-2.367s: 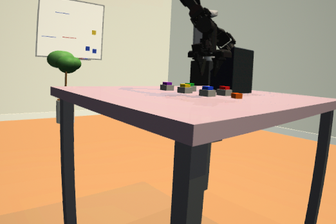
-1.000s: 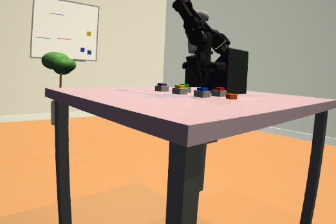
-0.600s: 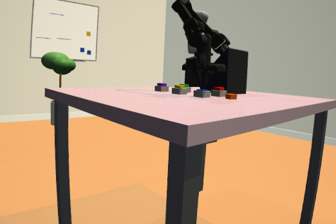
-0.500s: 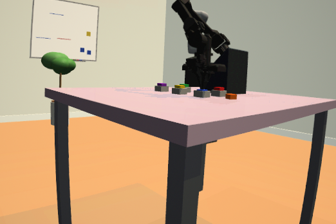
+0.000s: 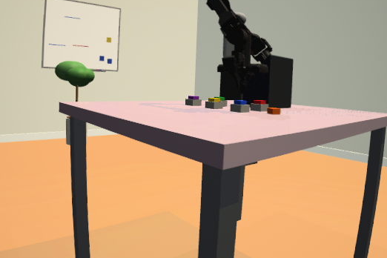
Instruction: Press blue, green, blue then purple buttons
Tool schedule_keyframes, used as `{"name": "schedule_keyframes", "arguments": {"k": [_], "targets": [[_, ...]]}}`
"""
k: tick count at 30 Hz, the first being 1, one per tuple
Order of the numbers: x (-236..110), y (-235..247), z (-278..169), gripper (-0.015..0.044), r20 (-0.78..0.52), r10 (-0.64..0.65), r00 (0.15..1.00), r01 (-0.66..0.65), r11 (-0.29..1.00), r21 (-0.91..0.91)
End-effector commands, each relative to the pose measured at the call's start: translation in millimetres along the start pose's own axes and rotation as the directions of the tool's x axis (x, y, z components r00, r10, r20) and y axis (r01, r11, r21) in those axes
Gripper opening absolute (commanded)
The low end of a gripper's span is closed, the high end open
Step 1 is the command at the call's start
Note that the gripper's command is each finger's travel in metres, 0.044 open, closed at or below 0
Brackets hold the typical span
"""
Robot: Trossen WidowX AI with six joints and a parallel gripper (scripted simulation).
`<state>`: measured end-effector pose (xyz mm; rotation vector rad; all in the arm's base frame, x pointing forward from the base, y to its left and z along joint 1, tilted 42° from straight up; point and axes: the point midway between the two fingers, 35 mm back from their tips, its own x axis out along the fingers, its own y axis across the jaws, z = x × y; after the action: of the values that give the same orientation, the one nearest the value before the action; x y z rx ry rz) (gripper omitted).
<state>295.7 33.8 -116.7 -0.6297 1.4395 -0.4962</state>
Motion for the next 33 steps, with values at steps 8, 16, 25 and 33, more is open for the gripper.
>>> {"name": "schedule_keyframes", "arguments": {"k": [8,16,25,33], "targets": [[-64.2,0.3,0.6,0.002,0.002,0.008,1.0,-0.008,1.0,0.007],[-71.3,-71.9,-8.5,0.002,0.002,0.027,1.0,-0.027,1.0,0.004],[-69.2,-168.9,-60.8,0.002,0.003,0.022,1.0,-0.022,1.0,0.003],[-62.7,-206.9,-107.2,0.002,-0.003,-0.002,1.0,0.002,1.0,0.003]]}}
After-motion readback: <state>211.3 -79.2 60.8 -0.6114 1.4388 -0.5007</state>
